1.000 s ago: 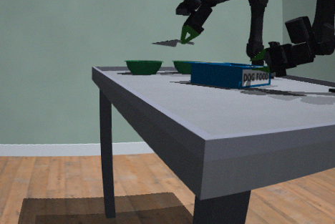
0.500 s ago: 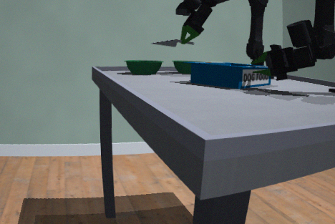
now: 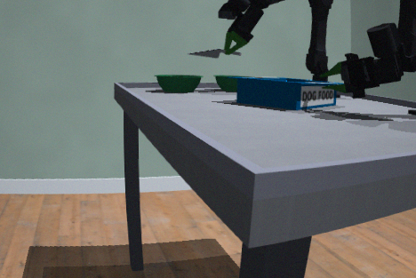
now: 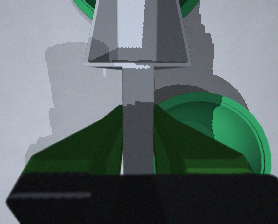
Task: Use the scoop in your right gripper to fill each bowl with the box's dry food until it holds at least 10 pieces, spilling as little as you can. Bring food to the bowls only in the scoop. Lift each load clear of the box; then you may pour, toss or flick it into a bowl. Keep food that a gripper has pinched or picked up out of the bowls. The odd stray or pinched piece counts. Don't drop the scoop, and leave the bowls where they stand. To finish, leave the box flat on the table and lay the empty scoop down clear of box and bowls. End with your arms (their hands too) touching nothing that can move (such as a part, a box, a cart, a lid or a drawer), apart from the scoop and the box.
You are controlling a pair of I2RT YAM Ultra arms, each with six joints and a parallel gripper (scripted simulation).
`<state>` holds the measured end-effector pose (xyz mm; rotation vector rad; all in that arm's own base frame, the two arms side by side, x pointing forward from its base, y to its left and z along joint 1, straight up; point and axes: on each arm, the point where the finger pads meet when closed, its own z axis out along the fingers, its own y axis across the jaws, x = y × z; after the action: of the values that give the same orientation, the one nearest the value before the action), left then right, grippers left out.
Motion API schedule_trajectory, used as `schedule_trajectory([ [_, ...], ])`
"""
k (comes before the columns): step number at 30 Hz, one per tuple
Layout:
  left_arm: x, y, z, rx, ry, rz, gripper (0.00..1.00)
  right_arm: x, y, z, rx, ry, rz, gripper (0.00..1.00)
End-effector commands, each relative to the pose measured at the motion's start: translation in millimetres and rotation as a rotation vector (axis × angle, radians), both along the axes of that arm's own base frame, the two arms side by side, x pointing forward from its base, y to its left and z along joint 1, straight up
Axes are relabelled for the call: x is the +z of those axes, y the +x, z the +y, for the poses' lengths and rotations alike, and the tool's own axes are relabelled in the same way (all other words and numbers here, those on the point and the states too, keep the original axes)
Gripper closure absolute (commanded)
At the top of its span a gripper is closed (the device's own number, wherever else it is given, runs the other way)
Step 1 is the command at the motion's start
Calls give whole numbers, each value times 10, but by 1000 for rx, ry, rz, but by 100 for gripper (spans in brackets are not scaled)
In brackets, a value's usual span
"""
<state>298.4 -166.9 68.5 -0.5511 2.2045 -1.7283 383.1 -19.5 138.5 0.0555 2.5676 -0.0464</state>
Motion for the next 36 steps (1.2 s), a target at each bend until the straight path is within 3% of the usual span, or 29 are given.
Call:
schedule_trajectory([
  [1,132,-31,65,-26,4,-44,74,243,126,17,5,-5,-90,100],
  [2,76,-123,95,-26,4,-18,74,243,126,17,5,-5,-90,100],
  [8,225,-16,180,-26,7,-68,74,243,126,17,5,-5,-90,100],
  [12,126,-195,251,-27,7,-19,74,243,126,17,5,-5,-90,100],
  [16,261,-106,345,-26,14,-63,74,243,126,17,5,-5,-90,100],
  [31,288,-154,347,-45,17,-71,74,243,126,17,5,-5,-90,100],
  [36,356,147,460,33,165,-198,74,243,126,17,5,-5,-90,100],
])
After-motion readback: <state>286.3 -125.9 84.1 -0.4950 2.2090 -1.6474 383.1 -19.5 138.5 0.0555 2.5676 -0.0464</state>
